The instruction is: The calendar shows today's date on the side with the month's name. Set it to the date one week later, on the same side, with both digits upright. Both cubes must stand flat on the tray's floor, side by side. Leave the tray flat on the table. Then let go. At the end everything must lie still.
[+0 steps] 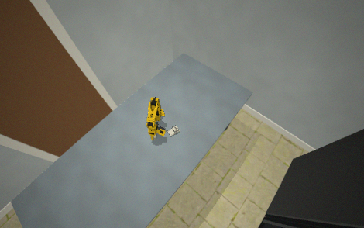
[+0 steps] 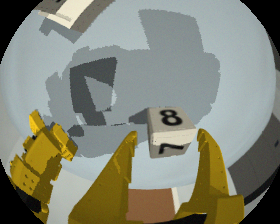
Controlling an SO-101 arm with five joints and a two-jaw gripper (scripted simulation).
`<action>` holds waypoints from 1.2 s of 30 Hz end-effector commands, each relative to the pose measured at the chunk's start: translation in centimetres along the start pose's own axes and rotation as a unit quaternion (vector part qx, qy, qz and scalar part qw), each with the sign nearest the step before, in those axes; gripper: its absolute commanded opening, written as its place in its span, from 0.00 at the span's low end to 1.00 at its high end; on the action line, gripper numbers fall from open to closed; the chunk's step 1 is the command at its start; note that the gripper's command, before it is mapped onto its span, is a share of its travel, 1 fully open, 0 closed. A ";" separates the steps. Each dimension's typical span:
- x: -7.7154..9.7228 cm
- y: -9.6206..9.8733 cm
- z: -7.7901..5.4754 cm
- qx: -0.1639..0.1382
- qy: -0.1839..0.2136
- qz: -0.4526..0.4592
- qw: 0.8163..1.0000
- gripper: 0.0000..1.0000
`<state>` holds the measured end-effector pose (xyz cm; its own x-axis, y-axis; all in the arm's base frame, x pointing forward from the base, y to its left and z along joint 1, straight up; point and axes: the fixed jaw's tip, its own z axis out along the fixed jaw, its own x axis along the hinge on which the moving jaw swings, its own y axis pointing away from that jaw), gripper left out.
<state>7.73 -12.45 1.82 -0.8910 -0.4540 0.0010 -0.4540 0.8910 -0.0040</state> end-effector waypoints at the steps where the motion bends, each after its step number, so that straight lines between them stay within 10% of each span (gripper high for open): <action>1: 0.0 -0.2 0.0 0.008 -0.001 -0.001 1.000 0.35; 36: 0.0 -1.1 0.0 0.008 -0.001 -0.001 1.000 0.19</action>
<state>7.78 -12.61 1.45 -0.8906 -0.4547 0.0035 -0.4545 0.8904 0.0259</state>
